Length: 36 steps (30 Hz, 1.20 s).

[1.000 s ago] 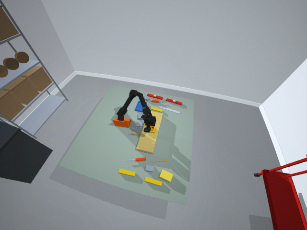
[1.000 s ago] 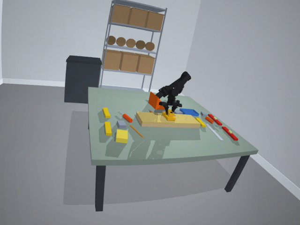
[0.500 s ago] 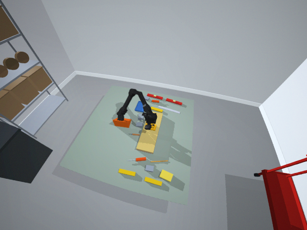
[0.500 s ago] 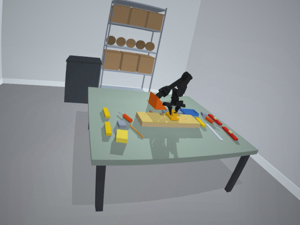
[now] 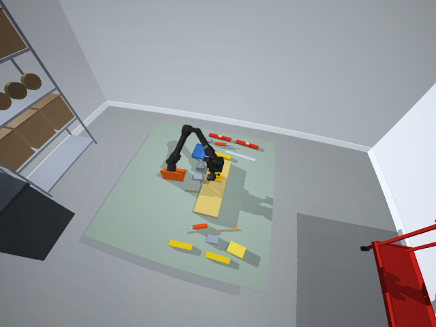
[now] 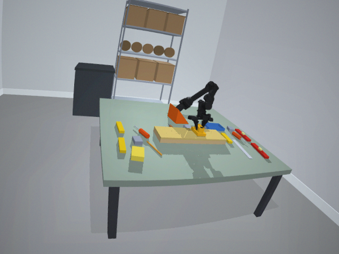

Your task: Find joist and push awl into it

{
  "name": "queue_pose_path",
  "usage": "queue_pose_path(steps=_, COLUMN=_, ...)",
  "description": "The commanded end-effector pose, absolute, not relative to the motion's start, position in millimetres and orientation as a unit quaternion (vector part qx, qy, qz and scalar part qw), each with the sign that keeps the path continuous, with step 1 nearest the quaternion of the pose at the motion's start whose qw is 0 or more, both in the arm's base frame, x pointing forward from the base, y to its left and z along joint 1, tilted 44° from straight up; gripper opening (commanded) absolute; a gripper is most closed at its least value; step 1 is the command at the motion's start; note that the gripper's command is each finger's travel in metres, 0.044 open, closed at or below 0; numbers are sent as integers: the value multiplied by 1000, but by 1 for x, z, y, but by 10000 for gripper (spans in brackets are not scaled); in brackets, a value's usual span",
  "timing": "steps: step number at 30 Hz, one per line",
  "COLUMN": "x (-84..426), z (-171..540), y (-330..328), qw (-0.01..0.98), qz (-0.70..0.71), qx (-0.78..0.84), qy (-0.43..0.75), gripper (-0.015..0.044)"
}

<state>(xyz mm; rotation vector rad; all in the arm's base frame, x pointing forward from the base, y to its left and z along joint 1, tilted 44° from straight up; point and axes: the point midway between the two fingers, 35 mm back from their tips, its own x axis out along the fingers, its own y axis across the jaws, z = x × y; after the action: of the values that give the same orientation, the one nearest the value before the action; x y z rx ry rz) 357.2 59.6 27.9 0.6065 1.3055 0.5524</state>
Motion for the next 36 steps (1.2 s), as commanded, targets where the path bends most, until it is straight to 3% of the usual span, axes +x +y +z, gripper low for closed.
queue_pose_path(steps=1, x=355, z=34, y=67, qw=716, qz=251, qx=274, qy=590, gripper=0)
queue_pose_path(steps=36, x=353, z=86, y=122, qw=716, qz=252, qx=276, qy=590, gripper=0)
